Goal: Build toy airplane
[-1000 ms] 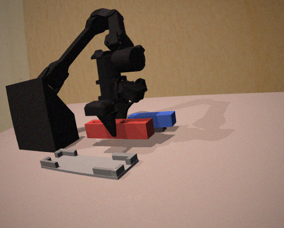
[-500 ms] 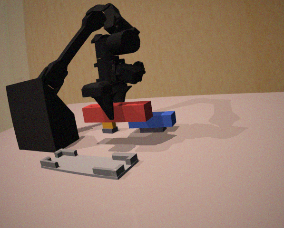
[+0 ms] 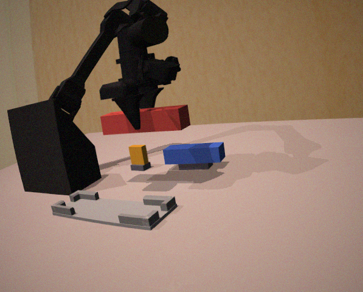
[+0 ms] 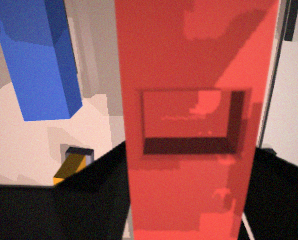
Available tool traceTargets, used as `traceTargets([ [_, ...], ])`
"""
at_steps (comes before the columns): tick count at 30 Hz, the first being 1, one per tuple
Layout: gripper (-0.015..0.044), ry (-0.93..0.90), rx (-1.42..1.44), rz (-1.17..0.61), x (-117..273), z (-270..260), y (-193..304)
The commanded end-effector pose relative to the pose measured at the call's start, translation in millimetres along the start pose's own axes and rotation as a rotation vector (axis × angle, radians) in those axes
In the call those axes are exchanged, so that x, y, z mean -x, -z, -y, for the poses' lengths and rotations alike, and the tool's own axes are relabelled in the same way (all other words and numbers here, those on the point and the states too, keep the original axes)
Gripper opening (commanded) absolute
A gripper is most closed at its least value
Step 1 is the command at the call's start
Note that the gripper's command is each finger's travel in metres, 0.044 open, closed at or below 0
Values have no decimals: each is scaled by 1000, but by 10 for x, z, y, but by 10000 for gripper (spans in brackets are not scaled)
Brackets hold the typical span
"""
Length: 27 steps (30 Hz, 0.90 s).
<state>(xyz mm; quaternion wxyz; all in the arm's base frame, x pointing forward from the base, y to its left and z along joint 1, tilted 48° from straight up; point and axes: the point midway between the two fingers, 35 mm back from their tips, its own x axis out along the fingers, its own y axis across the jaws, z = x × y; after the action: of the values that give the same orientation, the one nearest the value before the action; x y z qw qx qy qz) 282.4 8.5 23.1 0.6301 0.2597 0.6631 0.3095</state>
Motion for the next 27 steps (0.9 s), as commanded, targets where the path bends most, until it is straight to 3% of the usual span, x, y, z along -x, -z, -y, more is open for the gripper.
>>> traceTargets([
  [1, 0, 7, 10, 7, 133, -9, 4],
  [27, 0, 13, -6, 9, -98, 676, -29],
])
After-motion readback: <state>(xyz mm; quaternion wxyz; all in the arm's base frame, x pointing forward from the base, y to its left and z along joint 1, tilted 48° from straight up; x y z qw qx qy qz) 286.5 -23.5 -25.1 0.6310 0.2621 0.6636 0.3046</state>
